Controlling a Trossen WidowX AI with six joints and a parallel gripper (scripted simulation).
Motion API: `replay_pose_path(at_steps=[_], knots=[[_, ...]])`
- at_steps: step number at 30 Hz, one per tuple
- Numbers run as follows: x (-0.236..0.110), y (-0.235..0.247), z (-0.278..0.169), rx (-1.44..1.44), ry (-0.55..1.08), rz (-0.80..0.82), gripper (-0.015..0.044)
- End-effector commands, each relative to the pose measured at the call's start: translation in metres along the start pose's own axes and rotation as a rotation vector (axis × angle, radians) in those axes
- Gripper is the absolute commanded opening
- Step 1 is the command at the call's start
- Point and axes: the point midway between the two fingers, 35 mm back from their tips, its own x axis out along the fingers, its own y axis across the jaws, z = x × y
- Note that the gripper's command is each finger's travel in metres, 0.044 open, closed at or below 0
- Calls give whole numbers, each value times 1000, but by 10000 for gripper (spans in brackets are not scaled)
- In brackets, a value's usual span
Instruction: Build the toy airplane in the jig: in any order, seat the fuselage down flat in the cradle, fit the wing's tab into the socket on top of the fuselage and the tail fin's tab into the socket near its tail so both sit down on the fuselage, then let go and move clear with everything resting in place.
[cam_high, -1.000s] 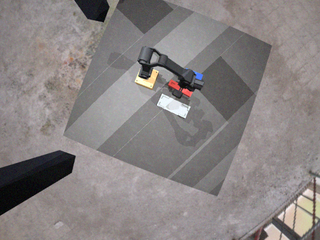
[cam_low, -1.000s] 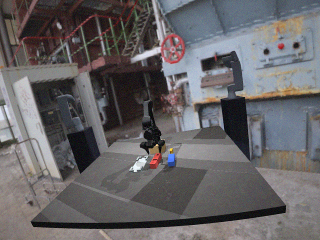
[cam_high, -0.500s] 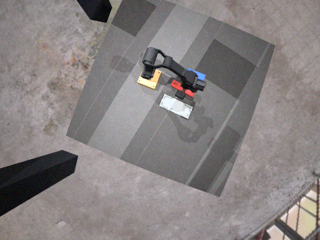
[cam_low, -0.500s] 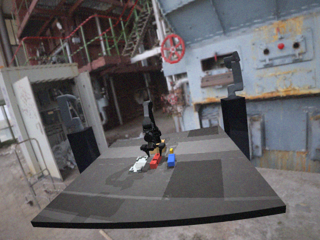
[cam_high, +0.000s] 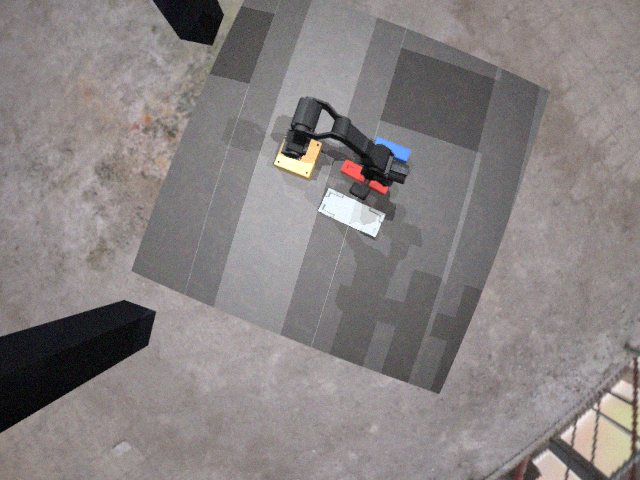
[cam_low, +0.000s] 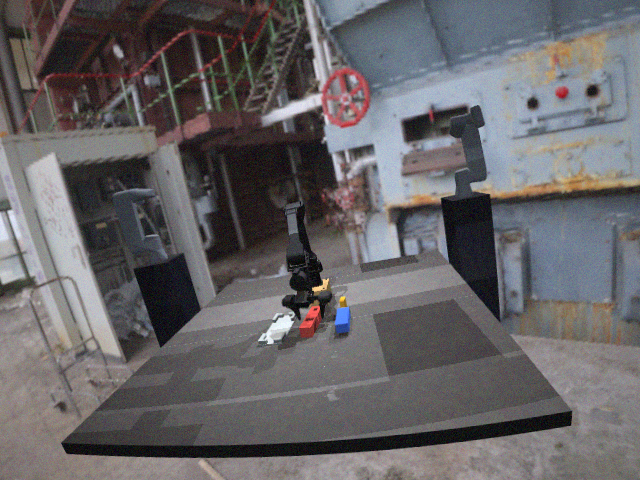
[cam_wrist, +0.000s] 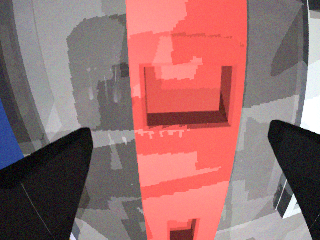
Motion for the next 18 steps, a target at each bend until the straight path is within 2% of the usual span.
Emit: replay_pose_path(at_steps=[1,11,18], knots=[[9,0,-3,-4,16,3,440],[22,0,-5,-4,16,3,440],[22,0,-5,-4,16,3,256]])
